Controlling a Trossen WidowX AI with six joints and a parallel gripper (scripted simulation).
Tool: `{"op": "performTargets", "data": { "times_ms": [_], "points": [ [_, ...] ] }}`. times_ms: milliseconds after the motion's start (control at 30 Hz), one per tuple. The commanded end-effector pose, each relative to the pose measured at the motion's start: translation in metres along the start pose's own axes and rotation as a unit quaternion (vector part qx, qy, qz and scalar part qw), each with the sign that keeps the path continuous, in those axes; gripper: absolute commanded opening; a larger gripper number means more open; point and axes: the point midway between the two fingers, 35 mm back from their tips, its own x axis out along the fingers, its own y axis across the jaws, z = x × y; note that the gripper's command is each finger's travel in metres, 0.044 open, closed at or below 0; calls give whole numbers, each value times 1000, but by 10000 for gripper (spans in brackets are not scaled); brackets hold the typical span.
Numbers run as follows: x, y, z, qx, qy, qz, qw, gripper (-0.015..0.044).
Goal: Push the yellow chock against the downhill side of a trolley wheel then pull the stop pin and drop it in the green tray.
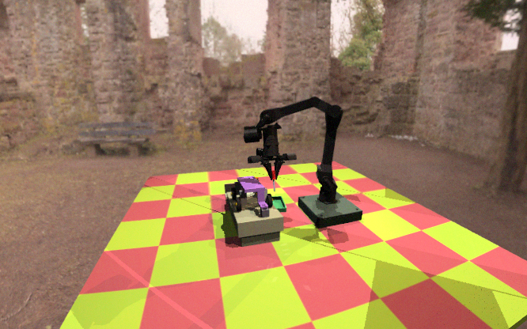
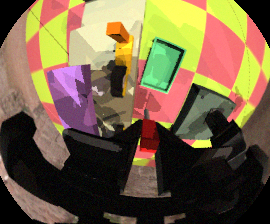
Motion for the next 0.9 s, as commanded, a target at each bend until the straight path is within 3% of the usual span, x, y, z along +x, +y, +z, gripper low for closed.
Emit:
{"op": "performTargets", "data": {
  "times_ms": [0,433,867],
  "points": [
    [-2,-1,15,-3,-2,0,1000,0],
    [-6,-3,51,0,-3,0,1000,0],
    [-6,-4,48,184,-33,20,982,0]
  ]
}}
